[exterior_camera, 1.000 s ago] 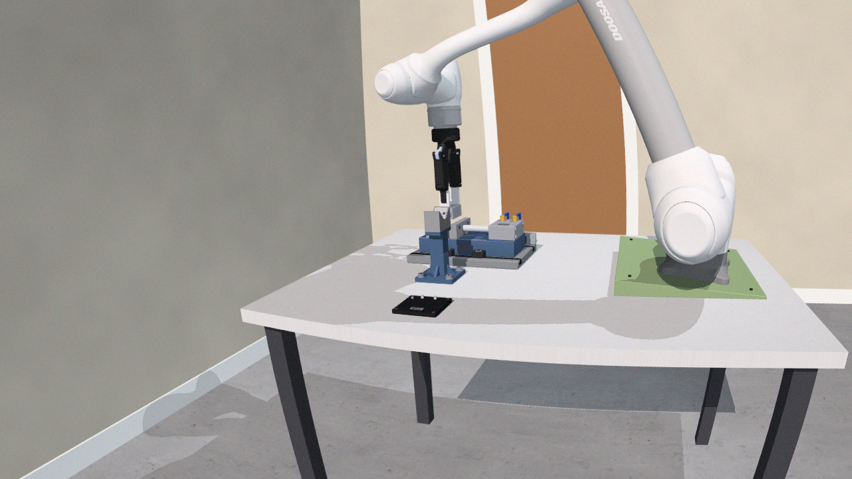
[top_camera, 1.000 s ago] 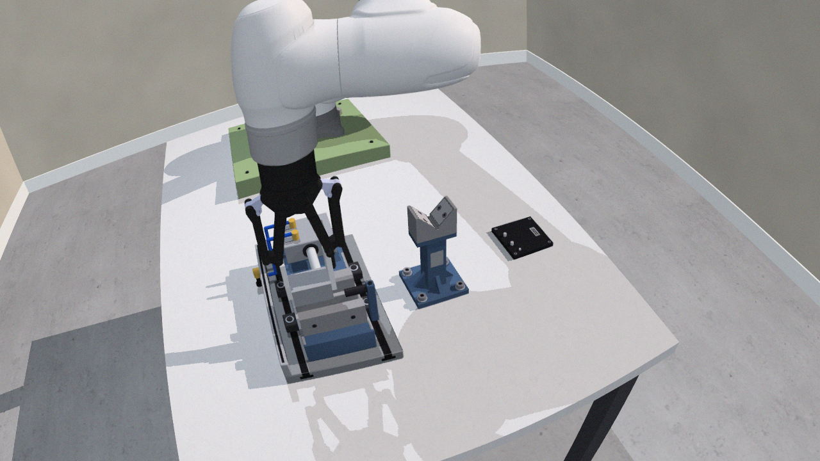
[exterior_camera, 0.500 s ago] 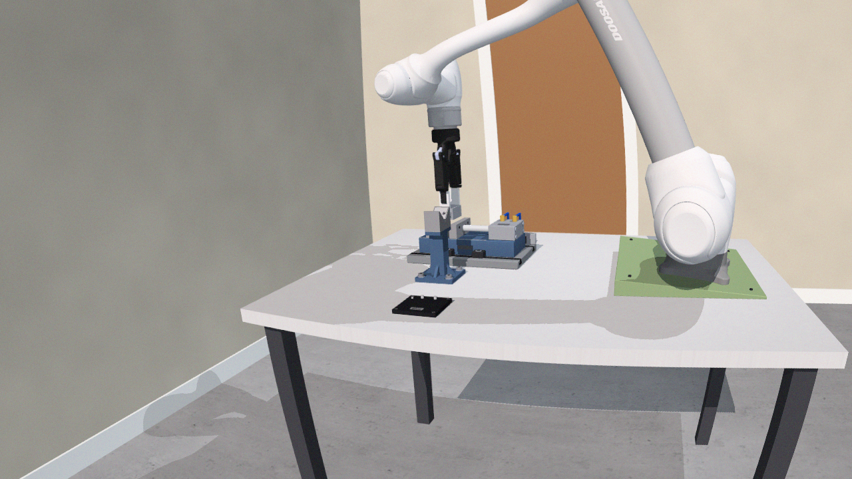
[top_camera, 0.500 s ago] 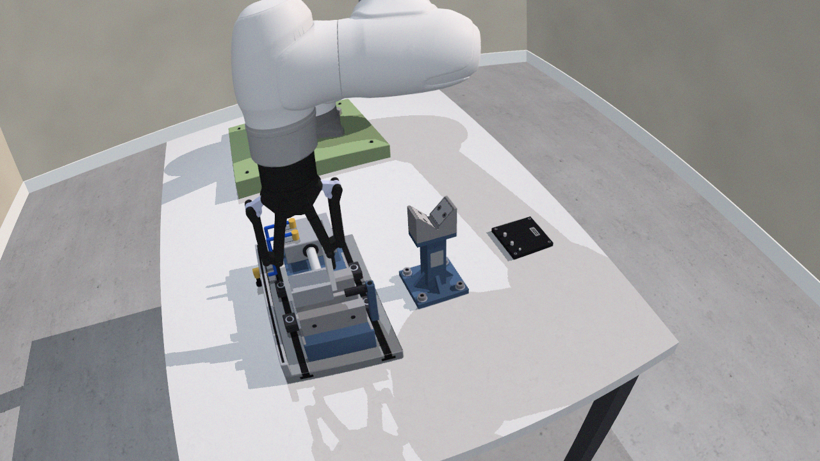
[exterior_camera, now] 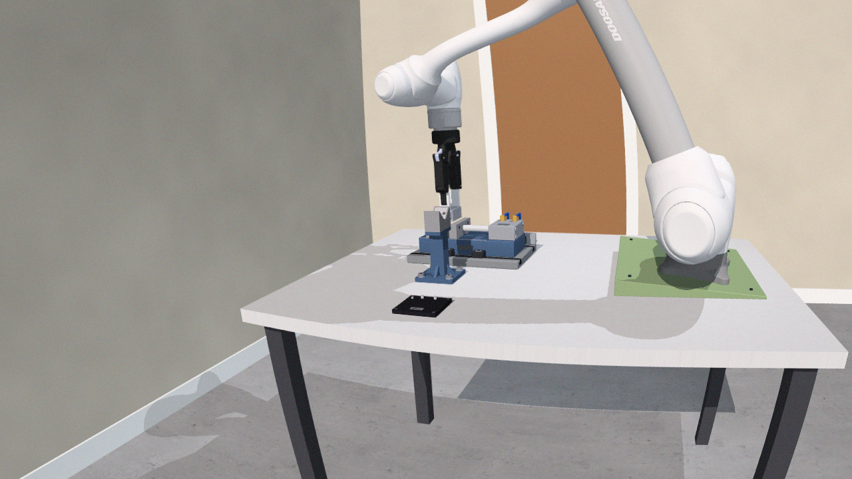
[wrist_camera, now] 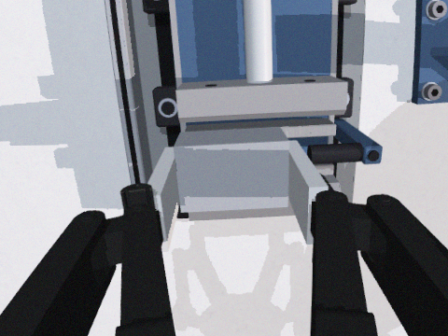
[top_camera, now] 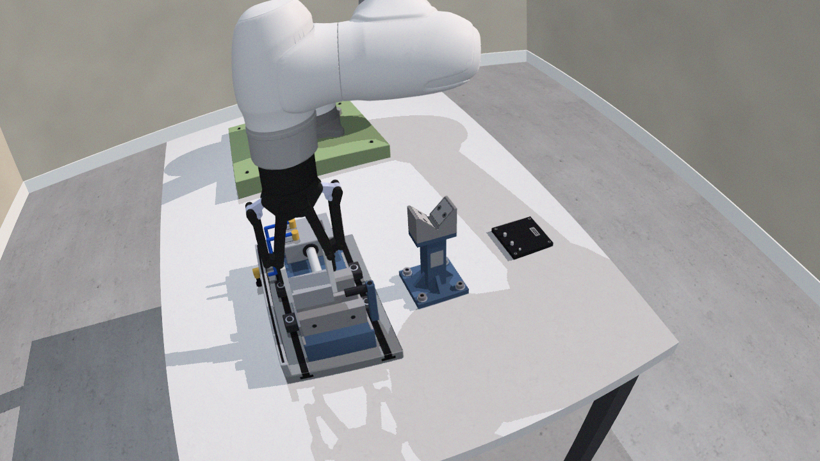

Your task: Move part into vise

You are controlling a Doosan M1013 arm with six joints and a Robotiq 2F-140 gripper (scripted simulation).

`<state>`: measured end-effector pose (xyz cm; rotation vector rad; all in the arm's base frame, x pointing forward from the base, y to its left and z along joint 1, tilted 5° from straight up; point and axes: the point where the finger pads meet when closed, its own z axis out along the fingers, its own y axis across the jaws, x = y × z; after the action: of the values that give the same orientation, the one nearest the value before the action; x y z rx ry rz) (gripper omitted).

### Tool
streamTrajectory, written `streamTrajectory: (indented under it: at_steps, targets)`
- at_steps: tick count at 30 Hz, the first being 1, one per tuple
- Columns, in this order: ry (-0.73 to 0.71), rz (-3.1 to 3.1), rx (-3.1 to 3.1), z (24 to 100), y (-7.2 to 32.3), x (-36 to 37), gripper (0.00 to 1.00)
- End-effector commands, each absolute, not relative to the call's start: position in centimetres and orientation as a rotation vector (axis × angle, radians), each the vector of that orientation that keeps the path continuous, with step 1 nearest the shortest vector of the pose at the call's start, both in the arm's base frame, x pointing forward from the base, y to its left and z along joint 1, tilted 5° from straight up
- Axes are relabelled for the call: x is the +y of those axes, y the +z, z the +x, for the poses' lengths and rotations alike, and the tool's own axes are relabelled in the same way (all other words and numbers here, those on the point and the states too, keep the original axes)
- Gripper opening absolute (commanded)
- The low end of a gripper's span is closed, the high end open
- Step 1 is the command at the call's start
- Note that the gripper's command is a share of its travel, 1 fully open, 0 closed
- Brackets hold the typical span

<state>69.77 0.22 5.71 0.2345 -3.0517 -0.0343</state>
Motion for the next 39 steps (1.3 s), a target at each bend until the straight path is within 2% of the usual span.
streamTrajectory:
  at_steps: [1,39]
  targets:
    - [-0.035,0.235,-3.052,69.8,5.6,0.2,0.0]
    - [-0.035,0.235,-3.052,69.7,4.5,0.2,0.0]
